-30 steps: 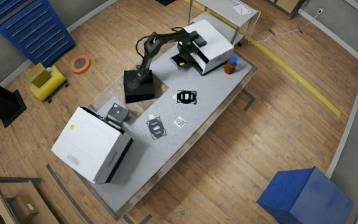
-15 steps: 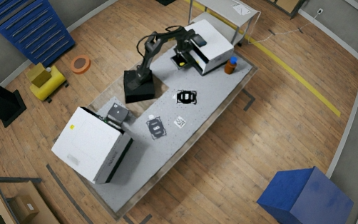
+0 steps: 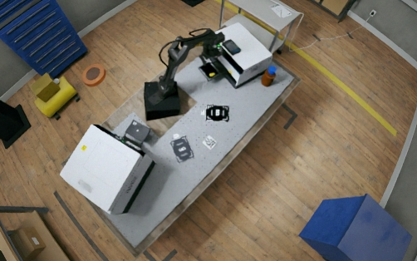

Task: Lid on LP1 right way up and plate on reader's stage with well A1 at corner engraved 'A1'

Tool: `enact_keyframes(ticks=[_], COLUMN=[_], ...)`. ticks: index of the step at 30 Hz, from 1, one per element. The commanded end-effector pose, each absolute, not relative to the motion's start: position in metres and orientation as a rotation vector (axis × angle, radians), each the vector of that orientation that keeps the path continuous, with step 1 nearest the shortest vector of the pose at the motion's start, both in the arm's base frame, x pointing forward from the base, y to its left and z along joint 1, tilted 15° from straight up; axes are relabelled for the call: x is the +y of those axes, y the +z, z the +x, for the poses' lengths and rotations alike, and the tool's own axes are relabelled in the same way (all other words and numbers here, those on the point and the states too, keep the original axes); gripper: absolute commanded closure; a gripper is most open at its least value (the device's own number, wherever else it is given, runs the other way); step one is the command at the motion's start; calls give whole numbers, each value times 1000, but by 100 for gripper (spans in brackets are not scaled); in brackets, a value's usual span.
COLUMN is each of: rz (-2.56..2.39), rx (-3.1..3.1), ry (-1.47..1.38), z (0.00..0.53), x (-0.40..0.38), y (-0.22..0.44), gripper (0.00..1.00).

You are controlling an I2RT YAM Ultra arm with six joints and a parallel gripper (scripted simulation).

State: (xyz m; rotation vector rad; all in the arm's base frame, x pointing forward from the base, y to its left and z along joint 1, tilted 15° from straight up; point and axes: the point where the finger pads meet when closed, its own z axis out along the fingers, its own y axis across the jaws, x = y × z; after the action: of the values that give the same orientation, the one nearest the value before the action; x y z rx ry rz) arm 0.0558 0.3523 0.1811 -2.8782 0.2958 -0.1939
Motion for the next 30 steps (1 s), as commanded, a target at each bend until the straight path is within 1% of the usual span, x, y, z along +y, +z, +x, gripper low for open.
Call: enact_keyframes(ticks=[1, 9, 11, 12, 18, 23, 26, 28, 29, 30], rz=[-2877, -2901, -2901, -2849, -2903, -2884, -2905, -2905, -2851, -2870], rx=[286, 289, 289, 282, 290, 285, 291, 291, 280, 280], ry=[-184, -175, -175, -171, -175, -174, -175, -175, -171, -172], z=[54, 57, 57, 55, 59, 59, 60, 60, 58, 58], x=[351, 352, 352, 361, 353, 356, 356, 356, 365, 359], y=[184, 166, 166, 181, 156, 156, 145, 145, 161, 154], gripper=[0, 0, 0, 0, 0, 0, 0, 0, 0, 0])
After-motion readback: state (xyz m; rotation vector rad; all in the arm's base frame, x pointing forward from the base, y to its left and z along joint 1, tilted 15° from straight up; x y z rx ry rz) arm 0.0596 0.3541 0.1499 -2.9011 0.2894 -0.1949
